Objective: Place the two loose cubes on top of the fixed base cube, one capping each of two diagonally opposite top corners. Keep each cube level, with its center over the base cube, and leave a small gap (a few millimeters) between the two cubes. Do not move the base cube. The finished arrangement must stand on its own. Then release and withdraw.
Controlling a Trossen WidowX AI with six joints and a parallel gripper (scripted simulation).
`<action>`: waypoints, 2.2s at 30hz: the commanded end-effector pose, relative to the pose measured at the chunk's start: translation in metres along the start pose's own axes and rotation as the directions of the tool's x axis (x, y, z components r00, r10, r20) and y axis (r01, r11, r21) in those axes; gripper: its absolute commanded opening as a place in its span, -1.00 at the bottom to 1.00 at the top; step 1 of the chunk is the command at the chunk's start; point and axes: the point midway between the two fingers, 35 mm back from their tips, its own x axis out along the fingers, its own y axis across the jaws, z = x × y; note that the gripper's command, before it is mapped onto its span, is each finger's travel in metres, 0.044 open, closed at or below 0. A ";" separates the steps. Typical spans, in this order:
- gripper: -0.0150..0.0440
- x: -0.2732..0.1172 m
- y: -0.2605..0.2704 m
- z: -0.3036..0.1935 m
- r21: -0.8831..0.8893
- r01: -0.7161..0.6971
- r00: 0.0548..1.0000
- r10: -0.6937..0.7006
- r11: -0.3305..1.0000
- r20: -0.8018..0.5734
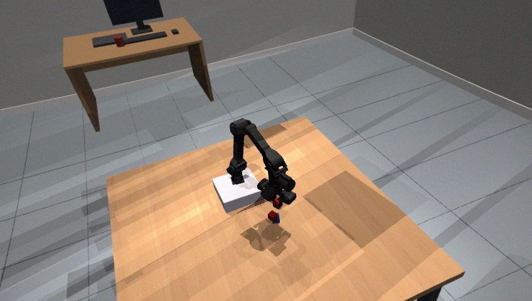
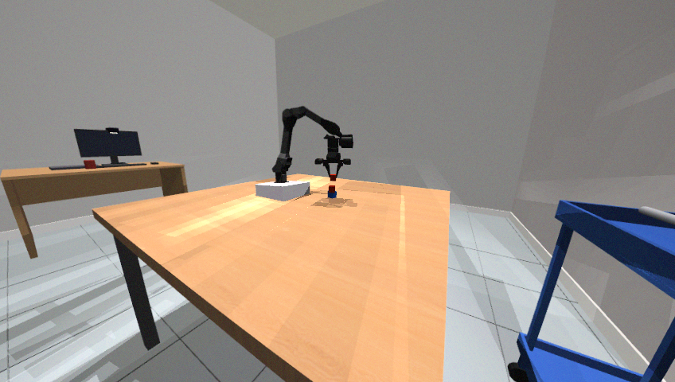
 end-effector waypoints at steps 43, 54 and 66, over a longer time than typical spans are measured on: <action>-0.14 0.052 -0.003 0.000 -0.018 0.013 1.000 -0.013 1.000 0.011; 0.13 0.052 -0.003 0.000 -0.018 0.013 1.000 -0.013 1.000 0.011; 0.20 0.041 -0.003 -0.001 -0.014 0.012 1.000 -0.012 1.000 0.006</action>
